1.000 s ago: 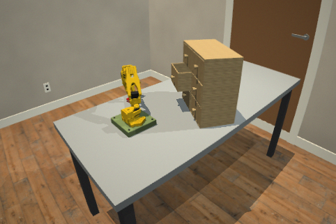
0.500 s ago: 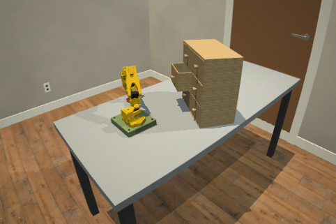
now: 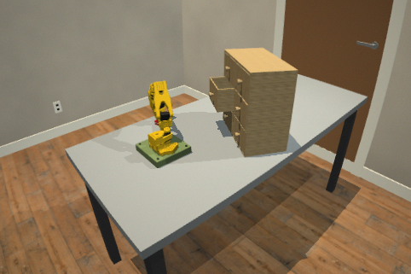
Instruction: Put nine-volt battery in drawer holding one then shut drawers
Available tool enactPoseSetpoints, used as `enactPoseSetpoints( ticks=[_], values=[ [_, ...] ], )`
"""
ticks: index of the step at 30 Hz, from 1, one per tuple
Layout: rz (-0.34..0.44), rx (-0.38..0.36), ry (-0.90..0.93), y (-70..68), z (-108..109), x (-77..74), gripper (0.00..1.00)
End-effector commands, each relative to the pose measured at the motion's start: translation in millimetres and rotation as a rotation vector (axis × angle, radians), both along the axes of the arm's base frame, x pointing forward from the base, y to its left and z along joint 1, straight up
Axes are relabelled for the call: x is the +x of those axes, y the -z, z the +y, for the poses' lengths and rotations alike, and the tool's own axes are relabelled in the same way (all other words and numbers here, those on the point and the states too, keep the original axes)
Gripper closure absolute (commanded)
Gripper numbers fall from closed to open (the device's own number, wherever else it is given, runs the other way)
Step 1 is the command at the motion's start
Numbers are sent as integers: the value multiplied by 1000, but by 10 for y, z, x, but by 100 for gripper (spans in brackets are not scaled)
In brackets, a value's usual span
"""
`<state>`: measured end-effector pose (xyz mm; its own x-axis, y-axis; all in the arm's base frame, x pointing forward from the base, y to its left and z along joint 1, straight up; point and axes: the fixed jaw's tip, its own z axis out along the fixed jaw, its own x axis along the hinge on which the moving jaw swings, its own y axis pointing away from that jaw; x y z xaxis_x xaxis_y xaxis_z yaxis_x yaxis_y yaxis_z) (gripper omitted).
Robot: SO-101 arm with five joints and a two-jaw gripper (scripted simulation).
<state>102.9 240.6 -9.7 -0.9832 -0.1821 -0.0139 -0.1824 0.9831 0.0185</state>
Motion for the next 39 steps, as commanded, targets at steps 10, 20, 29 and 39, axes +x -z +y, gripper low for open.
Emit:
enactPoseSetpoints(
  ticks=[10,20,29,39],
  values=[
    [10,-19,-4,94,-30,-16,70],
    [10,-19,-4,94,-30,-16,70],
    [10,-19,-4,113,-43,-22,70],
    [10,-19,-4,136,-59,-29,70]
  ],
)
